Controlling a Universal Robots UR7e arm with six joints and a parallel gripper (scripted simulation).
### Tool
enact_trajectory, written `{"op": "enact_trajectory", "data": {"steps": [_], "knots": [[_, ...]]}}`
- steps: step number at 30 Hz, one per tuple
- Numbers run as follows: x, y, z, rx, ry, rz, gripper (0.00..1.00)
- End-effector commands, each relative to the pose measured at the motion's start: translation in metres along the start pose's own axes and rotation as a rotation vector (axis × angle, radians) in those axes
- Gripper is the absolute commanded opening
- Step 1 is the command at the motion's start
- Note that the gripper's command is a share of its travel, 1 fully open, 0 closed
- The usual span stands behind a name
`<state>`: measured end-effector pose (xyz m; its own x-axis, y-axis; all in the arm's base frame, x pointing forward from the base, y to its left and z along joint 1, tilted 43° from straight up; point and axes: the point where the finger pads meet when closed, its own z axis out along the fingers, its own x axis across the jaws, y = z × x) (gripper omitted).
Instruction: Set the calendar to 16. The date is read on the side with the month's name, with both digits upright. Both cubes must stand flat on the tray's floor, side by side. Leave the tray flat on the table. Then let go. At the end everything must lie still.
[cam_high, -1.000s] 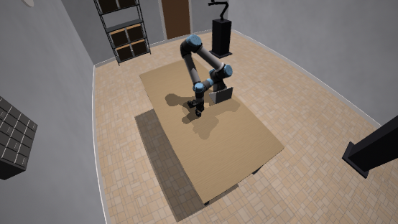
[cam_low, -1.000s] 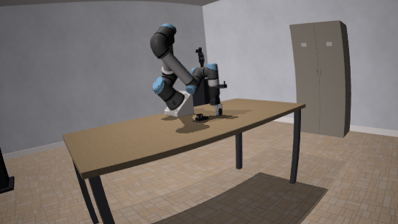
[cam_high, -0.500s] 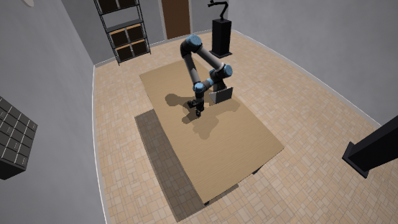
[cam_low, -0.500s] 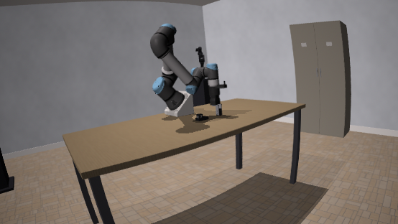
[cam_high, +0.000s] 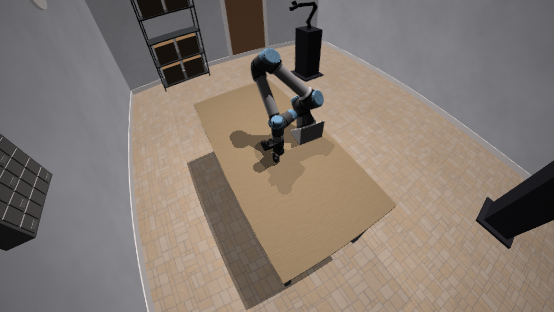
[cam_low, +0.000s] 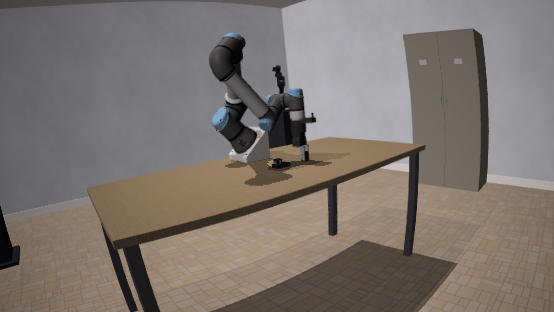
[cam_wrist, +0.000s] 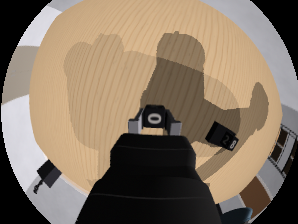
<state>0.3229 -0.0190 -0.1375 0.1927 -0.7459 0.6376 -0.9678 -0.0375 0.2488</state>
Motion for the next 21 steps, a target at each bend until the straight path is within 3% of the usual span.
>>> {"op": "enact_trajectory", "data": {"steps": [1, 13, 21], "knots": [[0.000, 0.000, 0.000, 0.001, 0.000, 0.000, 0.57], [0.000, 0.000, -0.002, 0.001, 0.000, 0.000, 0.57], [0.000, 0.000, -0.016, 0.001, 0.000, 0.000, 0.57]]}}
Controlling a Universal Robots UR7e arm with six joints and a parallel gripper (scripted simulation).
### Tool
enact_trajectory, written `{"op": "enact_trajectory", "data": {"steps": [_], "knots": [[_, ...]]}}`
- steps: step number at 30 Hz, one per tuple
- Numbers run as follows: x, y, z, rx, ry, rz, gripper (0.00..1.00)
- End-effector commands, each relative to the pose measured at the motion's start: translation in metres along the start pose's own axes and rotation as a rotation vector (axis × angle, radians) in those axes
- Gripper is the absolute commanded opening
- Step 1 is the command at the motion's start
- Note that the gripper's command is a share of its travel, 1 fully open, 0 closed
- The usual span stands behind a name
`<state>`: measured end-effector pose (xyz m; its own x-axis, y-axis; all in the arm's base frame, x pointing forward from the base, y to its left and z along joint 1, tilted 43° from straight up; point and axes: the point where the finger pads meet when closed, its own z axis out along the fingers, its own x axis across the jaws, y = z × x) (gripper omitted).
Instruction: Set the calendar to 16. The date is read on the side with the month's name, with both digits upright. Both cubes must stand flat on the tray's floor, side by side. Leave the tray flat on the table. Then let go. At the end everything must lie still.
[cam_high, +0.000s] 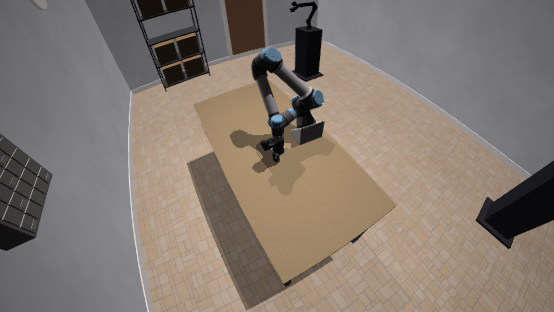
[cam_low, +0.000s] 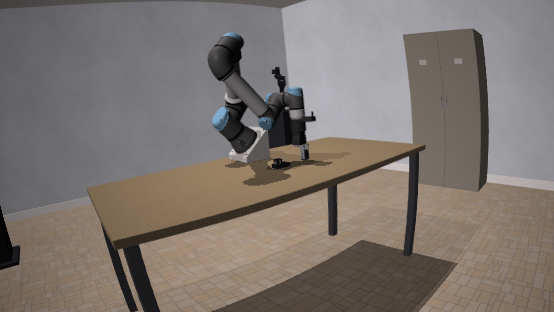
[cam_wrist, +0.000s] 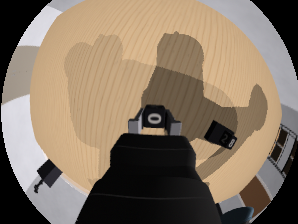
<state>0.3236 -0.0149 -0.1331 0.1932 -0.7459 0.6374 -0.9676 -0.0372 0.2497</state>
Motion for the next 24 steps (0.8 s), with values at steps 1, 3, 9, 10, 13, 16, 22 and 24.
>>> {"op": "enact_trajectory", "data": {"steps": [1, 3, 9, 10, 13, 16, 22, 24], "knots": [[0.000, 0.000, -0.013, 0.002, 0.000, 0.001, 0.57], [0.000, 0.000, -0.020, 0.002, 0.000, 0.001, 0.57], [0.000, 0.000, -0.035, 0.002, 0.000, 0.001, 0.57], [0.000, 0.000, -0.040, 0.002, 0.000, 0.001, 0.57], [0.000, 0.000, -0.053, 0.002, 0.000, 0.001, 0.57], [0.000, 0.000, -0.065, 0.002, 0.000, 0.001, 0.57], [0.000, 0.000, -0.085, 0.002, 0.000, 0.001, 0.57], [0.000, 0.000, -0.085, 0.002, 0.000, 0.001, 0.57]]}}
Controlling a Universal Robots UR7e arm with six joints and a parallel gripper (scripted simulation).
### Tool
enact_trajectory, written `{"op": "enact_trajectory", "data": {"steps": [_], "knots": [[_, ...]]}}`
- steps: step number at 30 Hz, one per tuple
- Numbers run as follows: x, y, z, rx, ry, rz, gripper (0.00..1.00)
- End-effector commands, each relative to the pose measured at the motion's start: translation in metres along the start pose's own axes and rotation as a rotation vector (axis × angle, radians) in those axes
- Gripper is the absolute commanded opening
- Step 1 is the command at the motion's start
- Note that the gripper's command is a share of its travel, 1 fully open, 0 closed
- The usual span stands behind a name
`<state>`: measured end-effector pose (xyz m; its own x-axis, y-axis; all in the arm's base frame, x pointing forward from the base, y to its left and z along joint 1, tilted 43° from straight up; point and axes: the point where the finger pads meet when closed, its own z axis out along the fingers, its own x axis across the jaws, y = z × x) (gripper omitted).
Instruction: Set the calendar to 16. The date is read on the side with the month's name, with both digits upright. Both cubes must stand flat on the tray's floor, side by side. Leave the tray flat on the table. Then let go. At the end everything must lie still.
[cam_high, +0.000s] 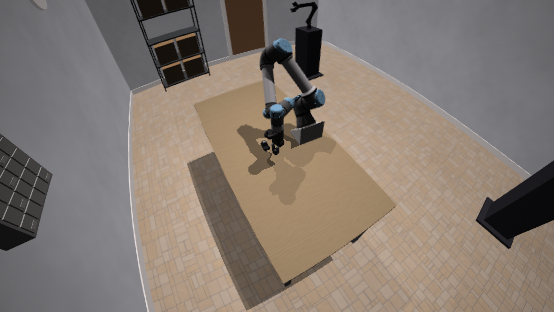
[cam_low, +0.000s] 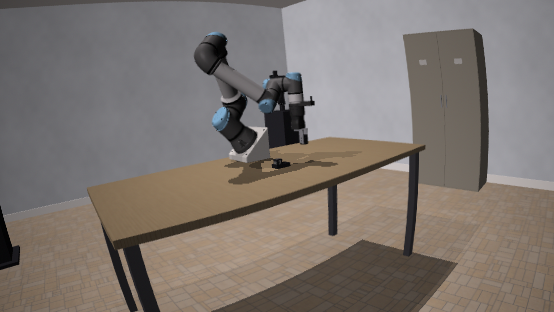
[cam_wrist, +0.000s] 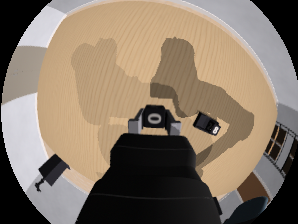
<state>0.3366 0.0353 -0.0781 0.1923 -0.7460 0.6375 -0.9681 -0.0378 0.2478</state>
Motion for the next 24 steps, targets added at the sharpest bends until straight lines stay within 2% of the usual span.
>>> {"op": "enact_trajectory", "data": {"steps": [1, 7, 24], "knots": [[0.0000, 0.0003, -0.0114, 0.000, 0.000, 0.000, 0.57], [0.0000, 0.0003, -0.0184, 0.000, 0.000, 0.000, 0.57], [0.0003, 0.0002, -0.0187, 0.000, 0.000, 0.008, 0.57]]}}
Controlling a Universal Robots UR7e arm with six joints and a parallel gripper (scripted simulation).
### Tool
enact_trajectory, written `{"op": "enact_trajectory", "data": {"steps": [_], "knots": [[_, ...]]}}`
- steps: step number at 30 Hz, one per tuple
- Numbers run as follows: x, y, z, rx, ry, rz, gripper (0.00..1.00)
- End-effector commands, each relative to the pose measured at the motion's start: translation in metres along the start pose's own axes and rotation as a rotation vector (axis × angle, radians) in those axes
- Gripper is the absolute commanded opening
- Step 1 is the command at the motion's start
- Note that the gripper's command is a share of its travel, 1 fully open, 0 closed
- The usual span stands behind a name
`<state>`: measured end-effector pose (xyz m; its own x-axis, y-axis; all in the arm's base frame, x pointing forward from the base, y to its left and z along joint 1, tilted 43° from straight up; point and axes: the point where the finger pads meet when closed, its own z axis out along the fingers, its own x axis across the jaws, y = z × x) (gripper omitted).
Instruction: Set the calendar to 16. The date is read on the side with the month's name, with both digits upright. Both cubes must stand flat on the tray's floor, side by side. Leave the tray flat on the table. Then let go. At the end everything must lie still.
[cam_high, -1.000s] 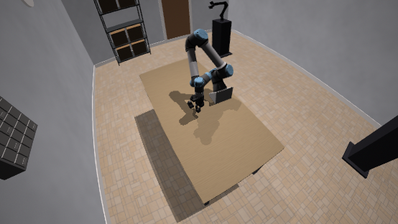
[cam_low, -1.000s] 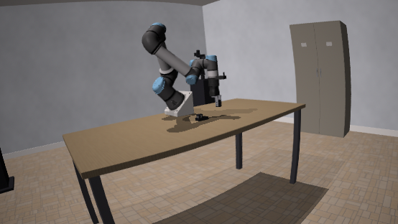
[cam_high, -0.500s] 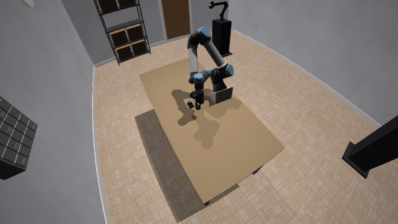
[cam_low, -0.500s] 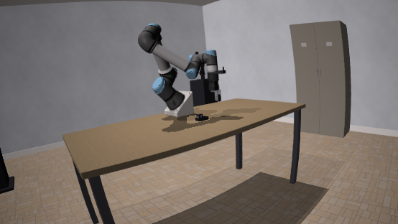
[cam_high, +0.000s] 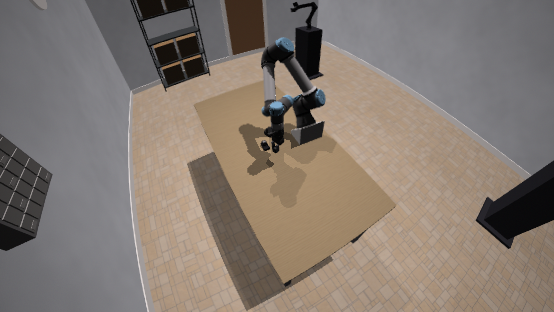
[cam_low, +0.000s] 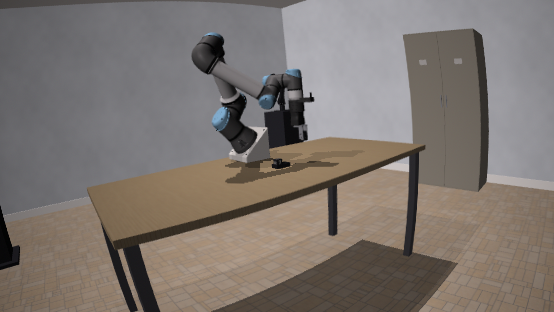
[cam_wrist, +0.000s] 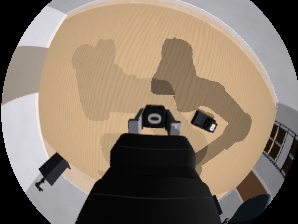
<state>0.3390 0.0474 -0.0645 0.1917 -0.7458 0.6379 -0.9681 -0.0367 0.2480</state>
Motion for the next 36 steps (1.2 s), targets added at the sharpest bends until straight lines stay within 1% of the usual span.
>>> {"op": "enact_trajectory", "data": {"steps": [1, 10, 13, 23, 25, 27, 31, 32, 36], "knots": [[0.000, 0.000, 0.000, 0.001, 0.000, 0.011, 0.57], [0.003, -0.002, 0.000, 0.001, 0.000, 0.083, 0.57], [0.005, -0.002, 0.000, 0.001, 0.000, 0.140, 0.57], [0.016, -0.005, -0.001, 0.001, -0.001, 0.435, 0.57], [0.018, -0.005, -0.001, 0.001, -0.001, 0.481, 0.57], [0.018, -0.005, -0.001, 0.001, -0.001, 0.481, 0.57], [0.023, -0.005, -0.001, 0.001, -0.001, 0.638, 0.57], [0.024, -0.005, -0.001, 0.001, -0.001, 0.647, 0.57], [0.028, -0.005, -0.001, 0.001, -0.001, 0.781, 0.57]]}}
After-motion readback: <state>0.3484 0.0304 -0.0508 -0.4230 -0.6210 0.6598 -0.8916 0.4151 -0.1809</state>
